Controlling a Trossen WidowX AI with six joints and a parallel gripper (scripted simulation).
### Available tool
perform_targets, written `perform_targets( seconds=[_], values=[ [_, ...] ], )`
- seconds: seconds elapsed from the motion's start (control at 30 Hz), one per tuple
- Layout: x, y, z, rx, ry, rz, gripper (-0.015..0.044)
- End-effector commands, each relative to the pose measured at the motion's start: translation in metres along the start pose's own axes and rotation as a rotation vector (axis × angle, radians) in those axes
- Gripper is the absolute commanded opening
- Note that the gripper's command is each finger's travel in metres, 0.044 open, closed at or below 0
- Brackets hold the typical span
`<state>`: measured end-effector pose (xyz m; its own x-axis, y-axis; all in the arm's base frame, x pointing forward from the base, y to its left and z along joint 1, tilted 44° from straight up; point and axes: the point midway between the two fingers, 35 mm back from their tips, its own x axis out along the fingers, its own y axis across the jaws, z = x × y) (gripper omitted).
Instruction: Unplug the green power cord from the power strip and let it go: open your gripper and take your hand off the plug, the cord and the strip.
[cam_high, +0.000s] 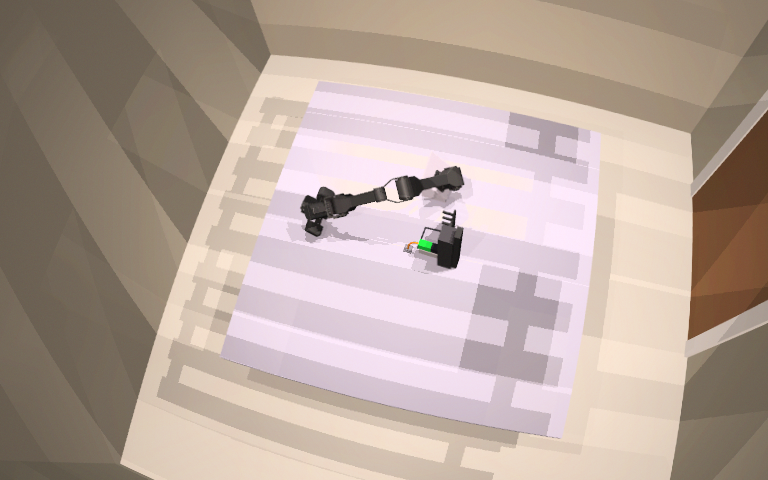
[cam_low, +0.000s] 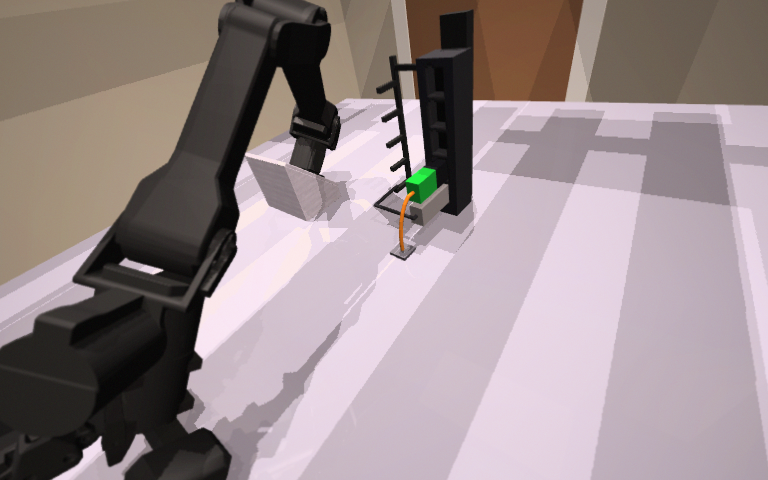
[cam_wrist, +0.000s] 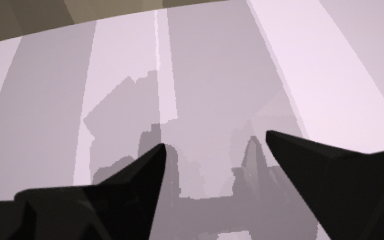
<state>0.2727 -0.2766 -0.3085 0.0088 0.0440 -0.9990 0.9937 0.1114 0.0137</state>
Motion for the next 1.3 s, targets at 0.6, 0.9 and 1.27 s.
perform_targets(
  seconds=[0.6, 0.9, 1.27],
  values=[
    [-0.247, 0.051, -0.166, 0.025, 0.530, 0.048, 0.0160],
    [-0.331, 0.033, -0.240, 0.070, 0.716, 0.018, 0.0160],
    [-0.332, 0.034, -0.242, 0.070, 0.716, 0.018, 0.0160]
  ],
)
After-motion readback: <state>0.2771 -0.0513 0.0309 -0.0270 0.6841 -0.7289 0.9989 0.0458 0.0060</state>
